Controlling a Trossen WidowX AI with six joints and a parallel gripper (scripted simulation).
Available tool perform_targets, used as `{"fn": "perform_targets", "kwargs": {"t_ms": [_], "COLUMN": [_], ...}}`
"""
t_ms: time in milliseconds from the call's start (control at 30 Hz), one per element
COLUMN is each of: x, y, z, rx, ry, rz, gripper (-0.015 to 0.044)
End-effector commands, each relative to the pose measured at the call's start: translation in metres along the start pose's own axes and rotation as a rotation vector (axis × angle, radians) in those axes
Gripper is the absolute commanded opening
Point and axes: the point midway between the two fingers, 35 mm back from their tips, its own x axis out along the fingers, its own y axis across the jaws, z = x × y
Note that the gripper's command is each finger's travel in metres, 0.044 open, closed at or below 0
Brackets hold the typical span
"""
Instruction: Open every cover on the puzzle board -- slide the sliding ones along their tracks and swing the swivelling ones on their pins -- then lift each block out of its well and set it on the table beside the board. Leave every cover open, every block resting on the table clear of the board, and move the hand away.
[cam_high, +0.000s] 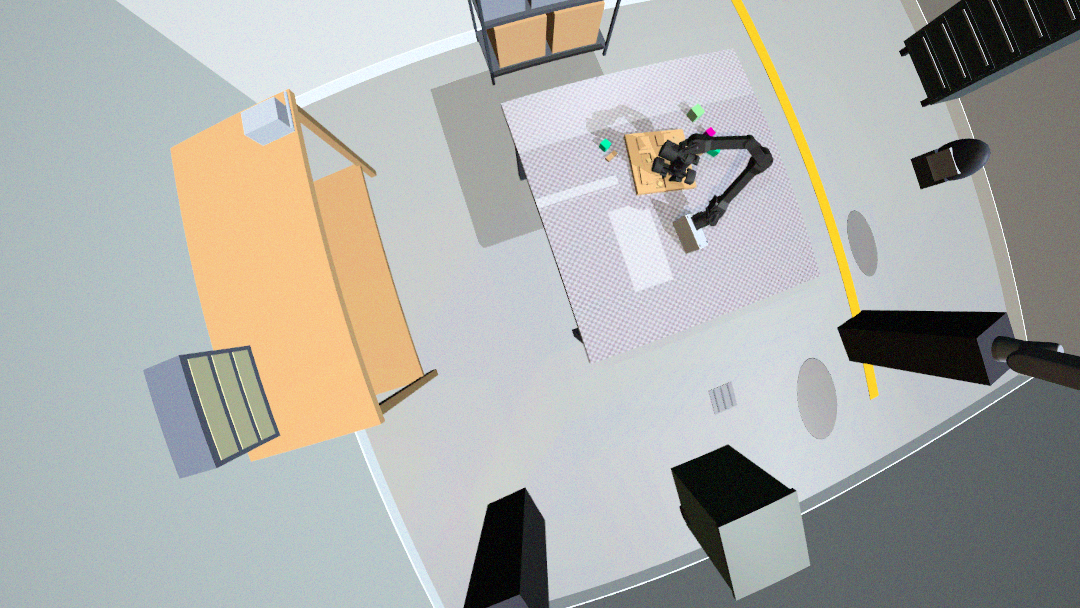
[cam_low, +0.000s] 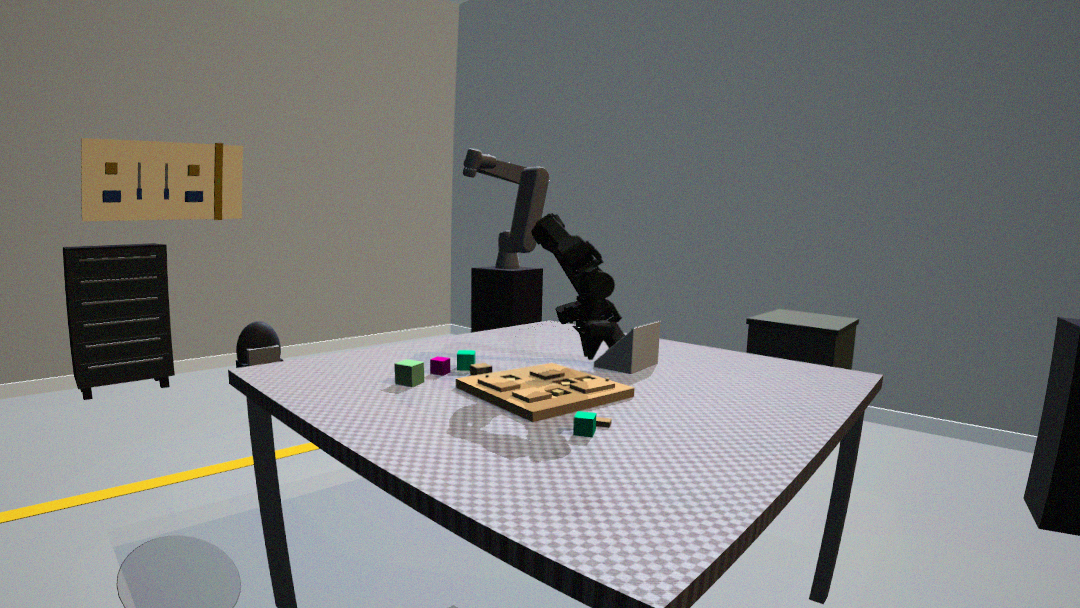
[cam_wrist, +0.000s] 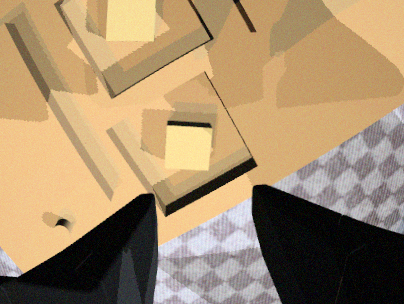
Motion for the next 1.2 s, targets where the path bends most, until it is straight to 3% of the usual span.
{"fn": "perform_targets", "kwargs": {"t_ms": [0, 1167], "x": [-0.008, 0.027], "y": [0.002, 0.001], "z": [0.0, 0.001], "rx": [0.117, 0.136], "ry": [0.005, 0.003], "rz": [0.011, 0.01], "gripper": [0.0144, 0.0144]}}
